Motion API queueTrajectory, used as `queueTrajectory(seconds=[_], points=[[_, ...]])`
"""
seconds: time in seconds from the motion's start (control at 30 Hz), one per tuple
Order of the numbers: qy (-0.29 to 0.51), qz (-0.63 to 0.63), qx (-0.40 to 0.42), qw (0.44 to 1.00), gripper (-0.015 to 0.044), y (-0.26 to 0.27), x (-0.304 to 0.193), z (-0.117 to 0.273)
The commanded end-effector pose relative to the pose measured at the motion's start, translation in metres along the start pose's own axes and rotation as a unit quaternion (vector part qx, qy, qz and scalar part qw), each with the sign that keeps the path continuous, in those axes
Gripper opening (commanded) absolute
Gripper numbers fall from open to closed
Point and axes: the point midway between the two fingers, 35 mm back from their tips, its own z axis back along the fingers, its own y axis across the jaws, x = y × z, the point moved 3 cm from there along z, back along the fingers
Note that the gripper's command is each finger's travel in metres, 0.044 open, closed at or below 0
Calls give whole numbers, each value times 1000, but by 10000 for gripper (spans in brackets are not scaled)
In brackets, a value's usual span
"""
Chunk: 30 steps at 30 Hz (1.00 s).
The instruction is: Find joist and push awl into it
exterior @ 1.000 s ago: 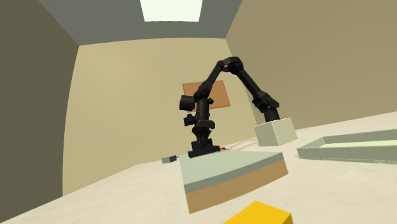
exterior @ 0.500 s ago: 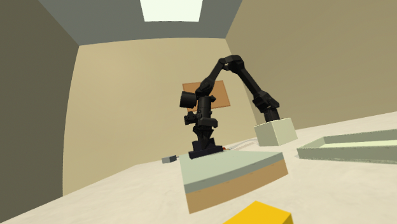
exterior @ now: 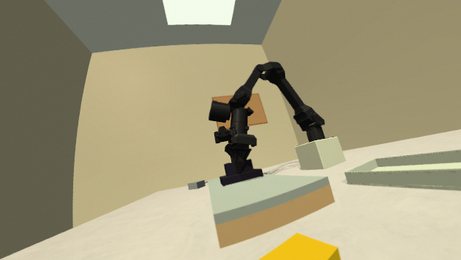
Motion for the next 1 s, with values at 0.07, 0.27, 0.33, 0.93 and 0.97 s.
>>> queueTrajectory(seconds=[0.07, 0.27, 0.33, 0.93, 0.97], points=[[1, 4, 9, 1000, 0, 18, -1, 0], [1, 4, 9, 1000, 0, 30, -1, 0], [1, 4, 10, 1000, 0, 34, -1, 0], [1, 3, 11, 1000, 0, 71, -1, 1], [1, 3, 12, 1000, 0, 73, -1, 2]])
